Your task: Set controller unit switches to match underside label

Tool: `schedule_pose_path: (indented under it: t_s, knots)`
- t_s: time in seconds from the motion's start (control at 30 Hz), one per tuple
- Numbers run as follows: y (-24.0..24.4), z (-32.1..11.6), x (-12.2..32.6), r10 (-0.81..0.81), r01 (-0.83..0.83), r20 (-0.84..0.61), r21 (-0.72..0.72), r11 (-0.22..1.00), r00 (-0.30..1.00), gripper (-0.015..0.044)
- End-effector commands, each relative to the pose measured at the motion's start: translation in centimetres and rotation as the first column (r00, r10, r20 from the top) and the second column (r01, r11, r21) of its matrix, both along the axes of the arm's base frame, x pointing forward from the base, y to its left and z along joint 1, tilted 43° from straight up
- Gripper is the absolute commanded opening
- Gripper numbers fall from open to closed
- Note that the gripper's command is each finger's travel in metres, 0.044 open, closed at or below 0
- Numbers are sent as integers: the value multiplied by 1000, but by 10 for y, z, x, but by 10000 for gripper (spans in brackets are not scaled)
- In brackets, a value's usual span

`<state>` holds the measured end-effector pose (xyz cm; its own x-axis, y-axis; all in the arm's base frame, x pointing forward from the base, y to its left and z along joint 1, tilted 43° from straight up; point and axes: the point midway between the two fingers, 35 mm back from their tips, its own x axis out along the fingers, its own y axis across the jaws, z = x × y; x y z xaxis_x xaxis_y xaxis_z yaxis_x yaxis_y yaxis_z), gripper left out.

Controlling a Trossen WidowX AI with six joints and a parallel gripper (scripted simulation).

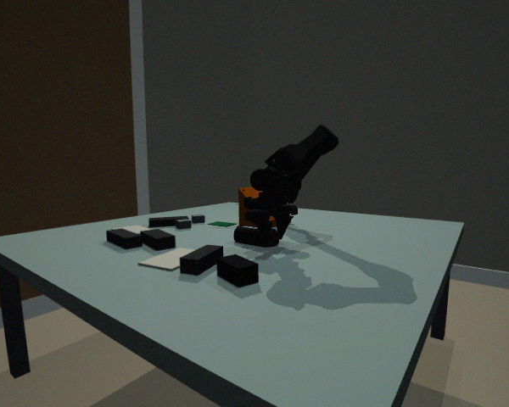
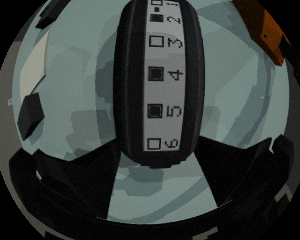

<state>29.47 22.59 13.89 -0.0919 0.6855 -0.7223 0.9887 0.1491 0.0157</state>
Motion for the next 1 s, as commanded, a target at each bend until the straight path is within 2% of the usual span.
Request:
schedule_pose_path:
  t_s: [0.0,0.23,0.37,0.67,0.83,0.97]
  knots:
    - [0,-6,-2,-6,6,-11,-11,1000,1000,336]
    - [0,-2,-1,-2,2,-4,-4,1000,1000,336]
    - [1,-2,0,1,-1,-1,0,1000,1000,440]
    - [-1,-2,0,1,-1,0,-1,1000,1000,440]
    - [-61,-13,9,1,-1,-1,-5,1000,1000,440]
    - [-70,-14,9,1,-1,-2,-3,1000,1000,440]
